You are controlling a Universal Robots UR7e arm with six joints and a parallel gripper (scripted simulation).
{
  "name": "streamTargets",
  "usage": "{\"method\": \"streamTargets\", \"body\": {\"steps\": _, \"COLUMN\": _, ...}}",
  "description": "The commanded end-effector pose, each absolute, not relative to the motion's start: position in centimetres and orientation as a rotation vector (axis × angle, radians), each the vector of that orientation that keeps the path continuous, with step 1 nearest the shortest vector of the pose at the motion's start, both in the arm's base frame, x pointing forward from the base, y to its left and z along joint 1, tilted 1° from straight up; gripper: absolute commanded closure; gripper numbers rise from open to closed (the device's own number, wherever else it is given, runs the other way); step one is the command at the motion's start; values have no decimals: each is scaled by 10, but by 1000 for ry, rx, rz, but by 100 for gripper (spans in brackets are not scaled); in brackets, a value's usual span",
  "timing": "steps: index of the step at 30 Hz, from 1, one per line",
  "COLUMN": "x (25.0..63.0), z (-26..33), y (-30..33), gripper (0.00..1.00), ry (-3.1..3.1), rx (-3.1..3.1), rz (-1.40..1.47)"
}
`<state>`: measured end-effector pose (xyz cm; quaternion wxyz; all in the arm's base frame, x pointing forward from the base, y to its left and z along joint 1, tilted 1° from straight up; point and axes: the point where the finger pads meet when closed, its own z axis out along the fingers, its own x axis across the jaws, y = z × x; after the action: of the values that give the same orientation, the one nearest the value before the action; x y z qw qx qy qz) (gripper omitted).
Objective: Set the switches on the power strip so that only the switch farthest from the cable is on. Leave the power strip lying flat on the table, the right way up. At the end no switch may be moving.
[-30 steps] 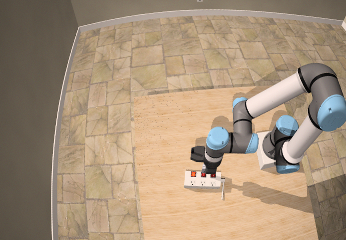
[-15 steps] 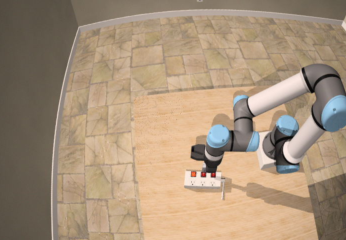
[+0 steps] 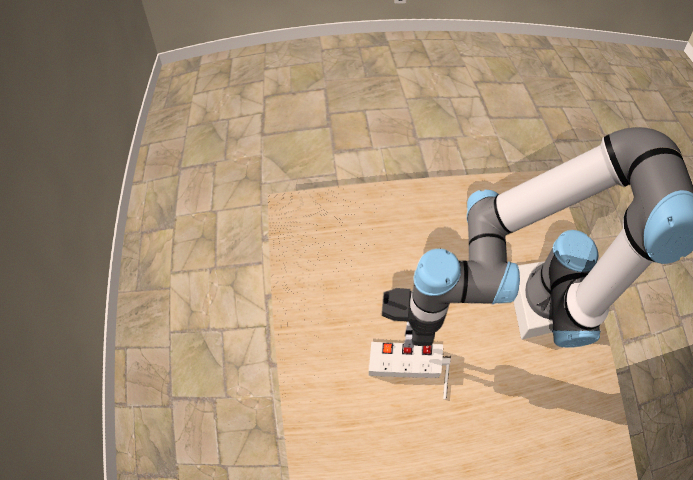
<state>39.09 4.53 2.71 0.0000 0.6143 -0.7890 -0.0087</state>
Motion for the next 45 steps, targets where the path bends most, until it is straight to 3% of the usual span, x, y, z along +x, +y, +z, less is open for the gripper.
{"method": "streamTargets", "body": {"steps": 1, "x": 391, "z": 32, "y": 45, "gripper": 0, "ry": -2480, "rx": 1930, "rz": -25}}
{"method": "streamTargets", "body": {"steps": 20, "x": 392, "z": 117, "y": 44, "gripper": 0, "ry": -2480, "rx": 1930, "rz": -25}}
{"method": "streamTargets", "body": {"steps": 45, "x": 392, "z": 127, "y": 44, "gripper": 0, "ry": -2480, "rx": 1930, "rz": -25}}
